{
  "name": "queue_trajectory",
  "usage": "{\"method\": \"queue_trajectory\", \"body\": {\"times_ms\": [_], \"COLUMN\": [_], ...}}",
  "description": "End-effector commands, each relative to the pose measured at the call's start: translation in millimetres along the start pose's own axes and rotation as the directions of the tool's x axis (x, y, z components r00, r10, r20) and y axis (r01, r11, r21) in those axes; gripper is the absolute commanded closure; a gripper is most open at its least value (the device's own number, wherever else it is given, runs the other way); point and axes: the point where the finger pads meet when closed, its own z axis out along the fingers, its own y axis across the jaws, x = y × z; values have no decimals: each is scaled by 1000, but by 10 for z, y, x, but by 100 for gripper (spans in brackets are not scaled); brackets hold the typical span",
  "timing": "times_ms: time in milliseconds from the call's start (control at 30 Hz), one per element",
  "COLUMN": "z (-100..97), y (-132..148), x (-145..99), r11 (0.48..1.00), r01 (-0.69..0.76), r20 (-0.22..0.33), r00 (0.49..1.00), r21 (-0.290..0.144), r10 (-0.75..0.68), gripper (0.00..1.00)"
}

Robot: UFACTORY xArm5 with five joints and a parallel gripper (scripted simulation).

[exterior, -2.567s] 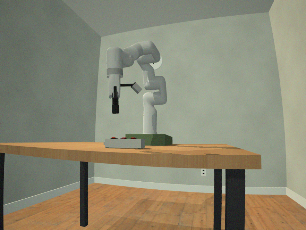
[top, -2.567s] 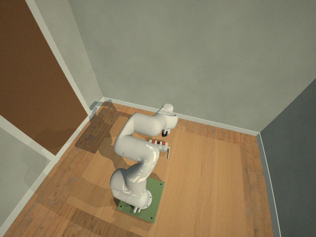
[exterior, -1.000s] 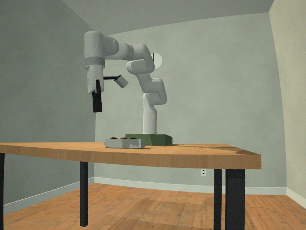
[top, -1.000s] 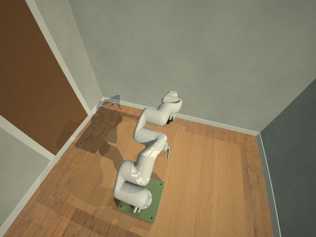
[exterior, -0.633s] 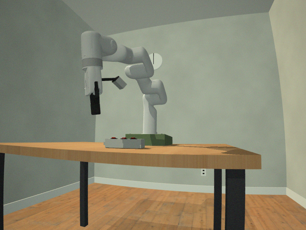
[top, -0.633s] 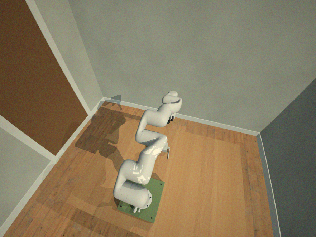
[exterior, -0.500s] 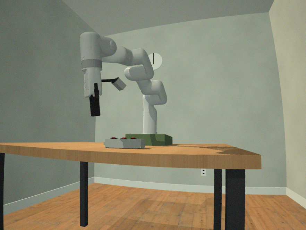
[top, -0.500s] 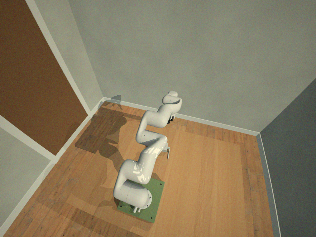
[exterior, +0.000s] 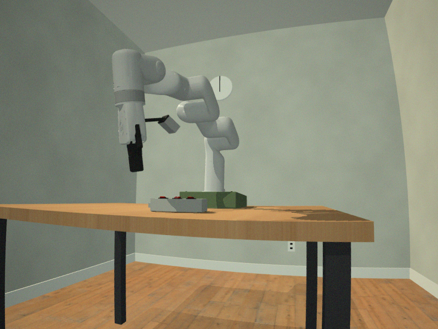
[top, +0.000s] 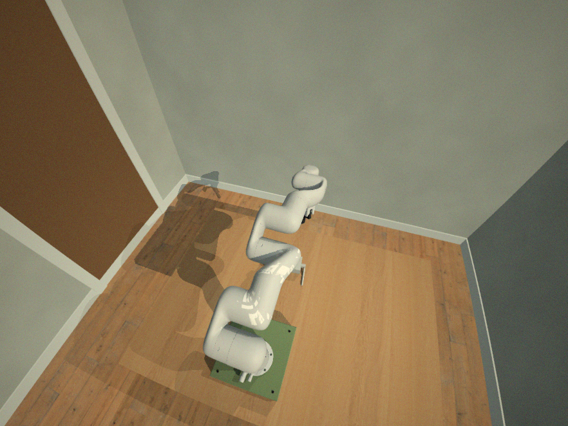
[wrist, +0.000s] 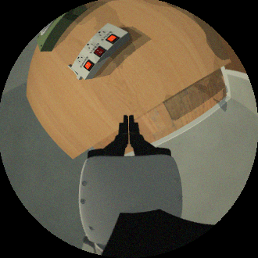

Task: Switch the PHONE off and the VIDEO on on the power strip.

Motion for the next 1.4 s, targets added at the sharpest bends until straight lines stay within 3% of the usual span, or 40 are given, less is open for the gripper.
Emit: {"method": "queue_trajectory", "body": {"times_ms": [0,1367], "z": [-23,155], "y": [7,-6], "x": [-8,34], "r11": [1000,998], "r01": [3,61], "r20": [-2,-19], "r00": [1000,998], "r21": [1,14], "r10": [-3,-61], "gripper": [100,100]}}
